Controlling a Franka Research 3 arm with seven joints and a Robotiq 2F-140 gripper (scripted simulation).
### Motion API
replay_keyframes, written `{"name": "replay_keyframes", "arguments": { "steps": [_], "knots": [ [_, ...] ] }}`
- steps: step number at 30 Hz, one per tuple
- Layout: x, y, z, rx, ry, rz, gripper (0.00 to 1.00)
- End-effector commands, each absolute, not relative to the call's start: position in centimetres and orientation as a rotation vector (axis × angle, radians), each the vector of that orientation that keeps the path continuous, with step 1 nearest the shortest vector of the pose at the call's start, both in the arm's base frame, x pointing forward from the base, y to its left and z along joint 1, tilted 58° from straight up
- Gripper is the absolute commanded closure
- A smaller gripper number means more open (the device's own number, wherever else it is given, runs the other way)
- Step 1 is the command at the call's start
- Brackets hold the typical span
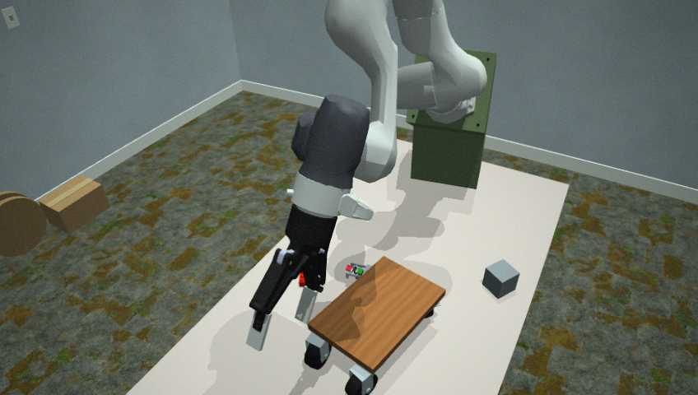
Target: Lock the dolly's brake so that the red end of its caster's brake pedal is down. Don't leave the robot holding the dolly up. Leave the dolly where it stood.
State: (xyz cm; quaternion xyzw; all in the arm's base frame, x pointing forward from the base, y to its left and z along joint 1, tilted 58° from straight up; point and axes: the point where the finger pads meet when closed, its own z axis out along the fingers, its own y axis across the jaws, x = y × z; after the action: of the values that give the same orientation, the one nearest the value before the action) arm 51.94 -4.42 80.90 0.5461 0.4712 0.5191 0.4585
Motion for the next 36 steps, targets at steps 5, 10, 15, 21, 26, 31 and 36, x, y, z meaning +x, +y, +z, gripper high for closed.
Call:
{"name": "replay_keyframes", "arguments": {
  "steps": [5, 10, 15, 21, 26, 31, 36],
  "knots": [
    [51.9, -4.4, 80.9, 1.345, 1.161, 1.279, 0.00],
    [51.9, -4.4, 80.9, 1.345, 1.161, 1.279, 0.00],
    [51.9, -4.4, 80.9, 1.345, 1.161, 1.279, 0.00],
    [52.4, -5.3, 80.0, 1.268, 1.184, 1.195, 1.00],
    [53.3, -7.3, 76.3, 1.033, 1.284, 0.937, 1.00],
    [53.6, -7.9, 73.9, 0.922, 1.342, 0.821, 1.00],
    [53.7, -8.4, 70.8, 0.801, 1.414, 0.698, 1.00]
  ]
}}
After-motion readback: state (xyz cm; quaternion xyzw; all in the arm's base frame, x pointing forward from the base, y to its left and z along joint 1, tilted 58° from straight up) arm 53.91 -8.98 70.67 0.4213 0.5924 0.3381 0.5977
